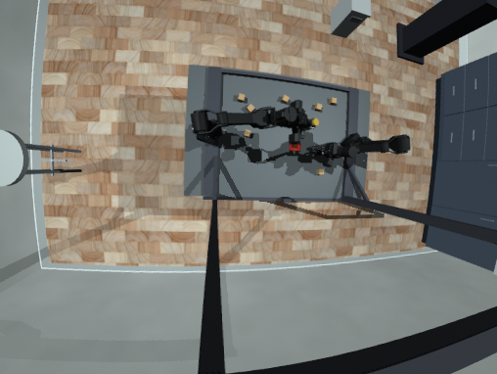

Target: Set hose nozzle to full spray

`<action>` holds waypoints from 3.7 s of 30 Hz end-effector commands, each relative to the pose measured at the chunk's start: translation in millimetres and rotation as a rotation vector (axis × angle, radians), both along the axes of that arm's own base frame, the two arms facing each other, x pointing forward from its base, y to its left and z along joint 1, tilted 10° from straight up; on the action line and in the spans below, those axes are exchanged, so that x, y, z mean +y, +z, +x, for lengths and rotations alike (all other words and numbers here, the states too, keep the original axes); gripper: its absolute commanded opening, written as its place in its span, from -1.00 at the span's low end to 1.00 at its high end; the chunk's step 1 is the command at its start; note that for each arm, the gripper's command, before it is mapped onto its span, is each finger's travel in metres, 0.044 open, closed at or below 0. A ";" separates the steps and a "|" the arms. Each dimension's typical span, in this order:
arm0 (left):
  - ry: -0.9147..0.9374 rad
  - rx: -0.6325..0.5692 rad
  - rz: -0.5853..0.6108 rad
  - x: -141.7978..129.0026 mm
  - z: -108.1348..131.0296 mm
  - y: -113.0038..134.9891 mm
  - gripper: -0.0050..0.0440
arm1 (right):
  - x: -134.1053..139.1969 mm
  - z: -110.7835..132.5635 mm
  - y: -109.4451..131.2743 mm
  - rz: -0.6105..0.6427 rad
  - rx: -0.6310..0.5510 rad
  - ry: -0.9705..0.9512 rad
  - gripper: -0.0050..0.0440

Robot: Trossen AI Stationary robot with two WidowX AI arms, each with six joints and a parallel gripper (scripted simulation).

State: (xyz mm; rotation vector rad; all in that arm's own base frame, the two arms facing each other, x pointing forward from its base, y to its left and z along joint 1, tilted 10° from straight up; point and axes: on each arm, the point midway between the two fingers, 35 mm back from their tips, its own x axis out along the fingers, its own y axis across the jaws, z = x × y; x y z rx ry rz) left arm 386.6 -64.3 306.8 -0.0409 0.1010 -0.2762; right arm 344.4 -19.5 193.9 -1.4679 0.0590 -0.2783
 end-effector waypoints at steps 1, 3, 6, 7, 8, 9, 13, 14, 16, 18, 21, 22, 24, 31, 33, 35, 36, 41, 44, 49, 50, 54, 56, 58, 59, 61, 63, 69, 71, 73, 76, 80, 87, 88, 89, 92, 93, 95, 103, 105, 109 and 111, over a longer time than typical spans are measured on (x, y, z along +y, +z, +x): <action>0.003 -0.052 -0.009 0.8 -2.9 20.4 -0.09 | -0.8 0.0 4.4 0.000 -0.013 -0.005 0.87; 0.003 -0.052 -0.009 0.8 -2.9 20.4 -0.09 | -0.9 2.4 10.0 0.002 -0.019 -0.004 0.87; 0.003 -0.052 -0.009 0.8 -2.9 20.4 -0.09 | -0.7 8.9 15.0 0.006 0.002 0.003 0.87; 0.003 -0.052 -0.009 0.8 -2.9 20.4 -0.09 | -0.8 11.3 16.4 0.008 0.014 0.005 0.87; 0.003 -0.052 -0.009 0.8 -2.9 20.4 -0.09 | -1.0 13.8 18.0 0.010 0.028 0.007 0.87; 0.003 -0.052 -0.009 0.8 -2.9 20.4 -0.09 | -0.7 16.4 20.3 0.014 0.040 0.013 0.87; 0.003 -0.052 -0.009 0.8 -2.9 20.4 -0.09 | -0.9 19.7 19.3 0.017 0.076 0.017 0.87; 0.003 -0.052 -0.009 0.8 -2.9 20.4 -0.09 | -1.1 20.9 18.0 0.017 0.094 0.017 0.87; 0.003 -0.052 -0.009 0.8 -2.9 20.4 -0.09 | -1.5 23.2 20.8 0.021 0.117 0.021 0.87; 0.003 -0.052 -0.009 0.8 -2.9 20.4 -0.09 | -2.0 25.0 26.9 0.026 0.131 0.024 0.87; 0.003 -0.052 -0.009 0.8 -2.9 20.4 -0.09 | -2.8 26.8 33.4 0.034 0.161 0.029 0.87; 0.003 -0.052 -0.009 0.8 -2.9 20.4 -0.09 | -3.1 27.1 35.2 0.036 0.172 0.031 0.87; 0.003 -0.052 -0.009 0.8 -2.9 20.4 -0.09 | -3.6 27.5 39.2 0.042 0.194 0.034 0.87; 0.003 -0.052 -0.009 0.8 -2.9 20.4 -0.09 | -4.5 25.9 46.5 0.053 0.256 0.040 0.87; 0.003 -0.052 -0.009 0.8 -2.9 20.4 -0.09 | -5.0 24.0 50.4 0.058 0.279 0.042 0.87; 0.003 -0.052 -0.009 0.8 -2.9 20.4 -0.09 | -5.7 21.3 56.9 0.065 0.296 0.045 0.87; 0.003 -0.052 -0.009 0.8 -2.9 20.4 -0.09 | -5.9 19.9 58.9 0.068 0.307 0.046 0.87; 0.003 -0.052 -0.009 0.8 -2.9 20.4 -0.09 | -7.1 10.6 70.7 0.086 0.361 0.051 0.87; 0.003 -0.052 -0.009 0.8 -2.9 20.4 -0.09 | -7.6 3.2 76.9 0.097 0.395 0.054 0.87; 0.003 -0.052 -0.009 0.8 -2.9 20.4 -0.09 | -7.5 -0.8 71.4 0.102 0.441 0.055 0.87; 0.003 -0.052 -0.009 0.8 -2.9 20.4 -0.09 | -7.5 -1.3 71.2 0.103 0.444 0.055 0.87; 0.003 -0.052 -0.009 0.8 -2.9 20.4 -0.09 | -7.5 0.5 77.7 0.098 0.406 0.055 0.87; 0.003 -0.052 -0.009 0.8 -2.9 20.4 -0.09 | -7.5 0.5 77.7 0.098 0.406 0.055 0.87; 0.003 -0.052 -0.009 0.8 -2.9 20.4 -0.09 | -7.4 0.6 78.6 0.098 0.403 0.055 0.87; 0.003 -0.052 -0.009 0.8 -2.9 20.4 -0.09 | -7.4 0.6 78.6 0.098 0.403 0.055 0.87; 0.003 -0.052 -0.009 0.8 -2.9 20.4 -0.09 | -7.9 3.8 77.7 0.097 0.403 0.055 0.87; 0.003 -0.052 -0.009 0.8 -2.9 20.4 -0.09 | -7.9 3.8 77.7 0.097 0.403 0.055 0.87; 0.003 -0.052 -0.009 0.8 -2.9 20.4 -0.09 | -9.3 12.2 73.2 0.097 0.408 0.055 0.87; 0.003 -0.052 -0.009 0.8 -2.9 20.4 -0.09 | -9.8 15.6 71.2 0.097 0.411 0.055 0.87; 0.003 -0.052 -0.009 0.8 -2.9 20.4 -0.09 | -10.4 18.8 70.2 0.097 0.411 0.055 0.87; 0.003 -0.052 -0.009 0.8 -2.9 20.4 -0.09 | -10.9 22.2 68.3 0.097 0.413 0.055 0.87; 0.003 -0.052 -0.009 0.8 -2.9 20.4 -0.09 | -11.5 25.5 66.8 0.096 0.415 0.055 0.87; 0.003 -0.052 -0.009 0.8 -2.9 20.4 -0.09 | -13.1 34.9 63.1 0.095 0.416 0.055 0.87; 0.003 -0.052 -0.009 0.8 -2.9 20.4 -0.09 | -13.4 36.6 62.2 0.095 0.417 0.055 0.87; 0.003 -0.052 -0.009 0.8 -2.9 20.4 -0.09 | -13.6 38.2 61.7 0.095 0.417 0.055 0.87; 0.003 -0.052 -0.009 0.8 -2.9 20.4 -0.09 | -14.2 41.5 60.5 0.095 0.418 0.054 0.87; 0.003 -0.052 -0.009 0.8 -2.9 20.4 -0.09 | -14.5 43.1 60.0 0.095 0.418 0.055 0.87; 0.003 -0.052 -0.009 0.8 -2.9 20.4 -0.09 | -15.0 46.4 59.0 0.095 0.418 0.055 0.87; 0.003 -0.052 -0.009 0.8 -2.9 20.4 -0.09 | -16.3 54.3 56.7 0.094 0.417 0.055 0.87; 0.003 -0.052 -0.009 0.8 -2.9 20.4 -0.09 | -16.8 57.5 55.7 0.094 0.417 0.055 0.87; 0.003 -0.052 -0.009 0.8 -2.9 20.4 -0.09 | -17.7 62.4 54.2 0.094 0.417 0.055 0.87; 0.003 -0.052 -0.009 0.8 -2.9 20.4 -0.09 | -18.2 65.7 53.3 0.094 0.416 0.055 0.87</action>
